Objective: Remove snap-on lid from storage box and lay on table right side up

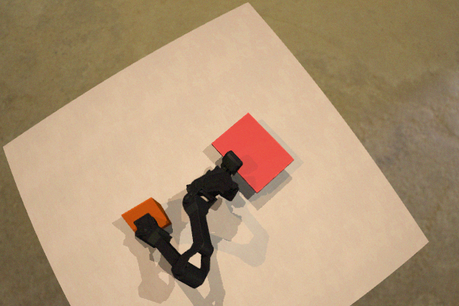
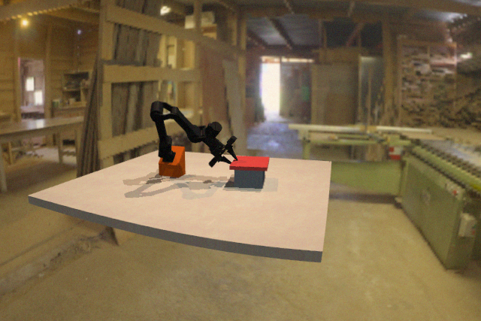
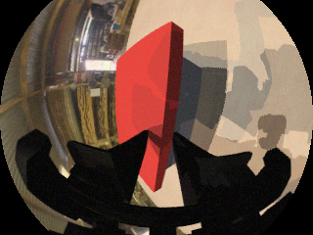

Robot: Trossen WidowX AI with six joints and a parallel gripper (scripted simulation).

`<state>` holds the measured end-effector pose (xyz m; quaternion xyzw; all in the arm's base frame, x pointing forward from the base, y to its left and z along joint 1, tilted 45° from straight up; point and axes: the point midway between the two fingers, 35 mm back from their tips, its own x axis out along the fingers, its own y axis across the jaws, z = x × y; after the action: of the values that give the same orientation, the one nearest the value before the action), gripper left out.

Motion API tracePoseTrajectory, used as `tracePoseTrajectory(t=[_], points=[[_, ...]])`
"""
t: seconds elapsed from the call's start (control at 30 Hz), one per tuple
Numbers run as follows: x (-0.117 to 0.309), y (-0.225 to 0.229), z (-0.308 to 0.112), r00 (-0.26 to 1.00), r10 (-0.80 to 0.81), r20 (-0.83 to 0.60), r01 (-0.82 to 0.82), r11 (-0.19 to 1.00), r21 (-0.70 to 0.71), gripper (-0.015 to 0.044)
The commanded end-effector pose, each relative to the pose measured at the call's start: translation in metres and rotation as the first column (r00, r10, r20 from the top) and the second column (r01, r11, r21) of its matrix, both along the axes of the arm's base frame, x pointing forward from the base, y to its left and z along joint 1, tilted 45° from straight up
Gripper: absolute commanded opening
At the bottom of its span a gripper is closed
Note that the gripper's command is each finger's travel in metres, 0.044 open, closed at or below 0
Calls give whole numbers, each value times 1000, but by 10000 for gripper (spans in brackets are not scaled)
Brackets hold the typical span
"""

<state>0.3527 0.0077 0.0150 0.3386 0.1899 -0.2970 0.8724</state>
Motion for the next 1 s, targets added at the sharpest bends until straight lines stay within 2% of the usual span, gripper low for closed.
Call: tracePoseTrajectory(t=[0.0, 0.07, 0.2, 0.97], points=[[0, 0, 0, 1000, 5, -4, -5, 1000, -4, 122], [0, 0, 0, 1000, 5, -4, -5, 1000, -4, 109], [0, 0, 0, 1000, 5, -4, -5, 1000, -4, 4], [0, 3, 4, 1000, 1, 0, -1, 1000, 0, 0]])
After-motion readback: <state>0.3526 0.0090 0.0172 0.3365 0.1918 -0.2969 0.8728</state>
